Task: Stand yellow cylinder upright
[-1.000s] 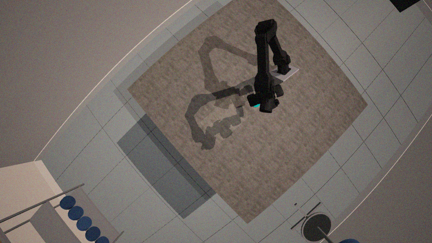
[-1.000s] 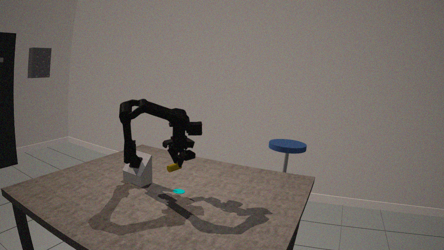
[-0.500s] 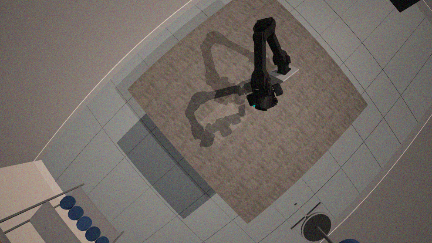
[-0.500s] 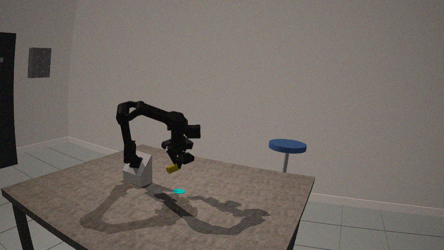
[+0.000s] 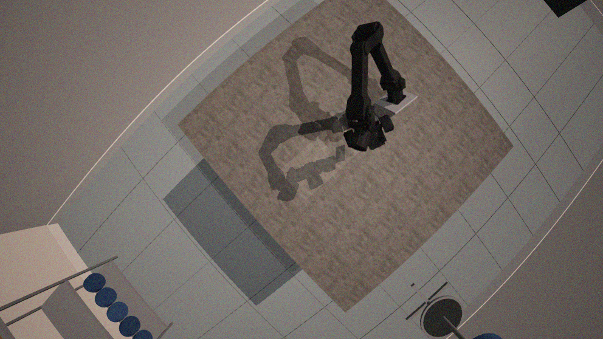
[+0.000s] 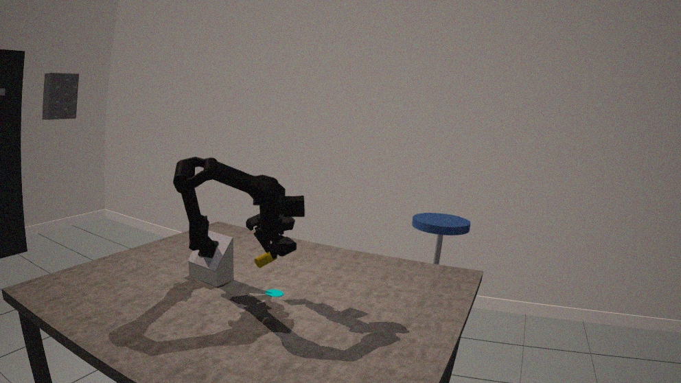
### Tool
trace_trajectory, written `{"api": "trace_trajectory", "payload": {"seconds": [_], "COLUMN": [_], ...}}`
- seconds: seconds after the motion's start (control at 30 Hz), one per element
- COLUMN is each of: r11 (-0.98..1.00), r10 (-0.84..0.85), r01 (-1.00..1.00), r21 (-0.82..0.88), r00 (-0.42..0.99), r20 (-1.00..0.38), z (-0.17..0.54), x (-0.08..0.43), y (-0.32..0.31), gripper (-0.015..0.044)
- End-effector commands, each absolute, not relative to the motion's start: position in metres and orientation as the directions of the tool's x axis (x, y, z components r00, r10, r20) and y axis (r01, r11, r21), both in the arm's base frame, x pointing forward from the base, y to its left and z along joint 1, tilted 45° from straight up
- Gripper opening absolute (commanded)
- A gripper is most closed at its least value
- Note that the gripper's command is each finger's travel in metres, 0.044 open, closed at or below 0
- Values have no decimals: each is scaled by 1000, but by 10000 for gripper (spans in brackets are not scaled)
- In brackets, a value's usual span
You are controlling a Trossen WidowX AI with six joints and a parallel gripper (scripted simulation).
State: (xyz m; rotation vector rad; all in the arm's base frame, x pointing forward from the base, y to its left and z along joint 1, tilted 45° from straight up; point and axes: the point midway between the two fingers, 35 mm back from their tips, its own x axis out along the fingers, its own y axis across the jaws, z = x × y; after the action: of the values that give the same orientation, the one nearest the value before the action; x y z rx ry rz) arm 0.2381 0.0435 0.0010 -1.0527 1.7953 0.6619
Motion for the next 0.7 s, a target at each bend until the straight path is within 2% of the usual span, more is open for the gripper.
{"api": "trace_trajectory", "payload": {"seconds": [0.0, 0.67], "r11": [492, 500], "r10": [-347, -205], "r01": [-870, -862], "r21": [19, 84], "r00": [-217, -212], "r20": [-912, -956], "z": [-1, -4], "x": [235, 232], "y": [43, 41], "gripper": [105, 105]}}
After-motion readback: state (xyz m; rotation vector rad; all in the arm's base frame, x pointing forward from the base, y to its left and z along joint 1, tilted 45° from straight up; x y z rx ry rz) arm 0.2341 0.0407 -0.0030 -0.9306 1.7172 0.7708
